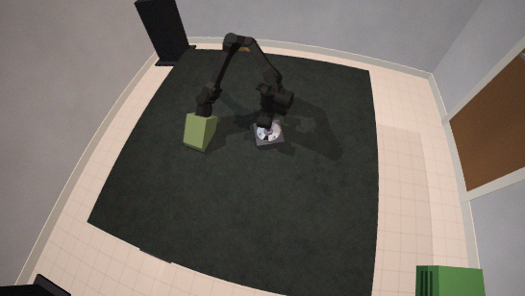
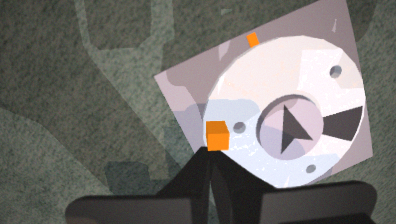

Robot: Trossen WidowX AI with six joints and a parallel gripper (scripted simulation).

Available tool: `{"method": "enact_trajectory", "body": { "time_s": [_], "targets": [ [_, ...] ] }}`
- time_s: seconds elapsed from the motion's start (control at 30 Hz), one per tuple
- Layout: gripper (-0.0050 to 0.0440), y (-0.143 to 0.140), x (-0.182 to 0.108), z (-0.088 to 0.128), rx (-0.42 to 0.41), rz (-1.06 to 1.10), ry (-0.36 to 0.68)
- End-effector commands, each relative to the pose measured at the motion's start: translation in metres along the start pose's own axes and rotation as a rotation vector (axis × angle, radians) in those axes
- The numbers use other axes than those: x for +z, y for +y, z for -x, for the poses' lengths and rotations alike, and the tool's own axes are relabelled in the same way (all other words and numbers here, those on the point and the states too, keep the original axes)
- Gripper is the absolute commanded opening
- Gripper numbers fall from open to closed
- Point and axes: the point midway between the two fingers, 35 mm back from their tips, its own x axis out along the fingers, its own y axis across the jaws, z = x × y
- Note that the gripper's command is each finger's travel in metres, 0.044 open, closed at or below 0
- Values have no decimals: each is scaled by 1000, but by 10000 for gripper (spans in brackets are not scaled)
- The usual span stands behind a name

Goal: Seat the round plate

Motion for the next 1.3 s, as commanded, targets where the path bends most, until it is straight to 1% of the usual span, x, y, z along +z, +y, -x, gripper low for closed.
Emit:
{"method": "enact_trajectory", "body": {
  "time_s": [0.0,1.27],
  "targets": [
    [-50,3,8,3,-2,13,-12],
    [-50,2,30,5,-3,16,-14]
  ]
}}
